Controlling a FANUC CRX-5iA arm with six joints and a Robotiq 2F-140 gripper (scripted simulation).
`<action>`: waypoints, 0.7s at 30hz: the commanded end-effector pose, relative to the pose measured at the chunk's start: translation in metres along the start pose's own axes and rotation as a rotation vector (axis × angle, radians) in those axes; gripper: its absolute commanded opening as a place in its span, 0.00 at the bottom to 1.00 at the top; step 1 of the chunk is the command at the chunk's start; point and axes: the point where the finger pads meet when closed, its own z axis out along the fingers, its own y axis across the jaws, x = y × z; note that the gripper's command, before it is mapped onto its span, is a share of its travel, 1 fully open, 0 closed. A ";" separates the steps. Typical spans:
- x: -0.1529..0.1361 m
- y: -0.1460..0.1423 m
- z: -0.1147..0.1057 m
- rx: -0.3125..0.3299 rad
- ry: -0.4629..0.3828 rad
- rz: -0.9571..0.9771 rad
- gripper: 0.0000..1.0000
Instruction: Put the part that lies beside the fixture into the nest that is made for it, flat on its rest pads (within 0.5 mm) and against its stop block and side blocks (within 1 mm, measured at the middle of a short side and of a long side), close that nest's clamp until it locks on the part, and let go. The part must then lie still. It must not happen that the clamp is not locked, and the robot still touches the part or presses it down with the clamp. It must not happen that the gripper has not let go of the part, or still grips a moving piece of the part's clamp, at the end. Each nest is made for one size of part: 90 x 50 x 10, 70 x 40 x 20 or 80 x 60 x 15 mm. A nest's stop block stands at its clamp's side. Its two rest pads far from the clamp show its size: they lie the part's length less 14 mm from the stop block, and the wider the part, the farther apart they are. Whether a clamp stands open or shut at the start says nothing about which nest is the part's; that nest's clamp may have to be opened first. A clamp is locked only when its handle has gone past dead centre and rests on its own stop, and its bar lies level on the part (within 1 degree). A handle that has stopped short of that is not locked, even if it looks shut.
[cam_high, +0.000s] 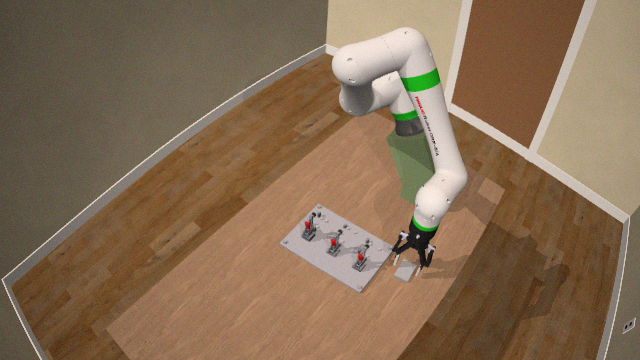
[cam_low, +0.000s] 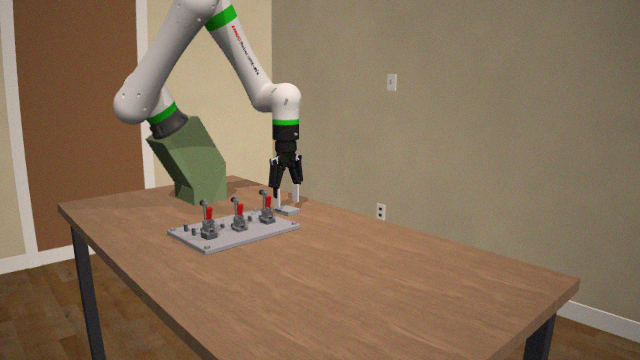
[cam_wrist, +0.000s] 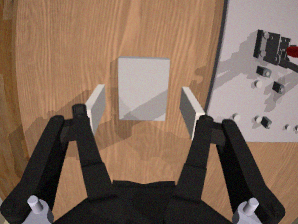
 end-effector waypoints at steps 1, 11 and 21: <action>0.000 0.000 0.005 0.000 0.001 0.000 0.58; 0.000 0.000 0.018 0.000 0.001 0.000 0.58; 0.000 0.000 0.021 0.000 0.001 0.000 0.58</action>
